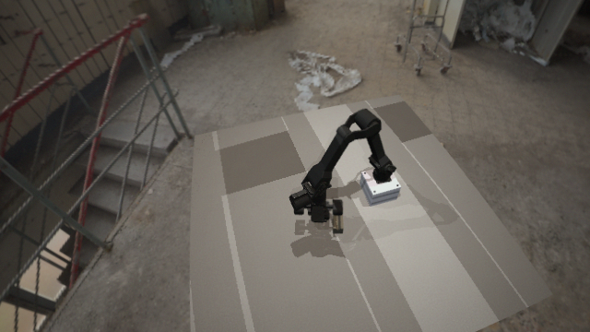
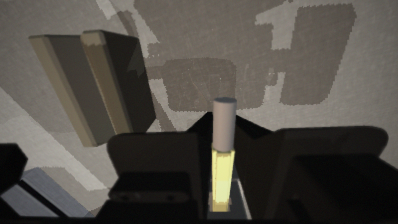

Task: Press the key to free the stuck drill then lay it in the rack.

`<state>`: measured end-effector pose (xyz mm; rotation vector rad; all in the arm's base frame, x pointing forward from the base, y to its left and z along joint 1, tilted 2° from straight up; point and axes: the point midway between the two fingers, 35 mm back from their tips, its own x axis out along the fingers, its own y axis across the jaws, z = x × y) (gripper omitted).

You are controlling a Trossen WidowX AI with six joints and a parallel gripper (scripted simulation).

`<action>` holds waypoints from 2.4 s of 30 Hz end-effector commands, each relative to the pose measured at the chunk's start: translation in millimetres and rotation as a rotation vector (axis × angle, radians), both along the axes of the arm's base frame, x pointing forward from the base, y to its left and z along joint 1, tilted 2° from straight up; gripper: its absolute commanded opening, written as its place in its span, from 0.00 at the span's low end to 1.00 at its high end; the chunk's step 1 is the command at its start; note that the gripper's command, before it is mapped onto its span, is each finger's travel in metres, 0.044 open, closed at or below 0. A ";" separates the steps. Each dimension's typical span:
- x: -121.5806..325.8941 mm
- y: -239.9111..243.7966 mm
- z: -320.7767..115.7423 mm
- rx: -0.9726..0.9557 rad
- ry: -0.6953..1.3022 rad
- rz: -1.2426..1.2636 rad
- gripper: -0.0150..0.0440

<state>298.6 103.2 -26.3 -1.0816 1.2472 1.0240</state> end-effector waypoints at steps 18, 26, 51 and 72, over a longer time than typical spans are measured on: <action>-3.4 1.0 3.3 -0.003 0.003 0.004 0.25; 0.0 9.8 3.6 -0.002 0.003 0.004 0.25; 7.9 46.0 4.7 0.001 0.002 0.004 0.25; 9.4 66.5 7.7 0.003 0.002 0.004 0.25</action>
